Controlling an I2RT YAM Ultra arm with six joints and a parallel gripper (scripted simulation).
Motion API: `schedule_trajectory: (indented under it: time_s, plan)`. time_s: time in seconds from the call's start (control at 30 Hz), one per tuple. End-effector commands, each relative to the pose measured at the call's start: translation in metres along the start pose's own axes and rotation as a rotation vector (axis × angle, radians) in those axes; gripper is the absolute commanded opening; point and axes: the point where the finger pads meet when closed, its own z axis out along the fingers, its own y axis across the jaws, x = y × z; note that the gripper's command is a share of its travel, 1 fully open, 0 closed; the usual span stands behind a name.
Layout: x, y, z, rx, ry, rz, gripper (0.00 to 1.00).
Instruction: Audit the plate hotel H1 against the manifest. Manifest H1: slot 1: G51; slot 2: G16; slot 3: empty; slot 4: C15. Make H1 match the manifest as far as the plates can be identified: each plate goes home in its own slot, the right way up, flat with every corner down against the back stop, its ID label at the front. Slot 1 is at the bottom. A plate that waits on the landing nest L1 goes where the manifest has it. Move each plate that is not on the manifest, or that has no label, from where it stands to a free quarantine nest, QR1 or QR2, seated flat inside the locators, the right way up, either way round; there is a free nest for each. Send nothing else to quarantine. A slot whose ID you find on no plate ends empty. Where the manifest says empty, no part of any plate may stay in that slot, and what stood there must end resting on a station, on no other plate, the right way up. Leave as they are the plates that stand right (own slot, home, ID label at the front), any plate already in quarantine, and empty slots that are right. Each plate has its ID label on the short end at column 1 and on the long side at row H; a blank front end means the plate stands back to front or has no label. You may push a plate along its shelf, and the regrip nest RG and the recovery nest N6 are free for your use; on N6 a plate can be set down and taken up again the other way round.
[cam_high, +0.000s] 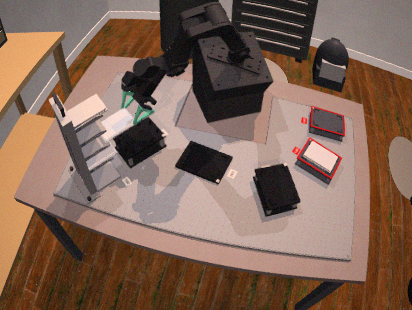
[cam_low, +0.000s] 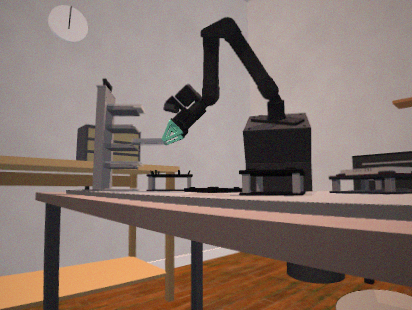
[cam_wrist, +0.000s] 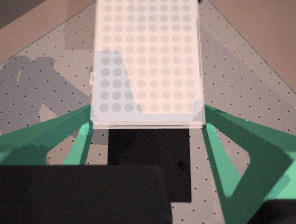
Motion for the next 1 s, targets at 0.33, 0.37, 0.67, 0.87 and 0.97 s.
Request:
schedule_trajectory:
  time_s: [0.33, 0.37, 0.67, 0.87, 0.97]
  plan:
    - [-0.007, -0.002, 0.001, 0.007, -0.019, -0.006, 0.86]
    - [-0.008, -0.002, 0.001, 0.007, -0.019, -0.006, 0.86]
    - [-0.01, -0.002, 0.005, 0.007, -0.02, -0.006, 0.86]
    - [-0.013, -0.002, 0.008, 0.007, -0.02, -0.006, 0.86]
    - [-0.014, -0.002, 0.01, 0.007, -0.02, -0.006, 0.86]
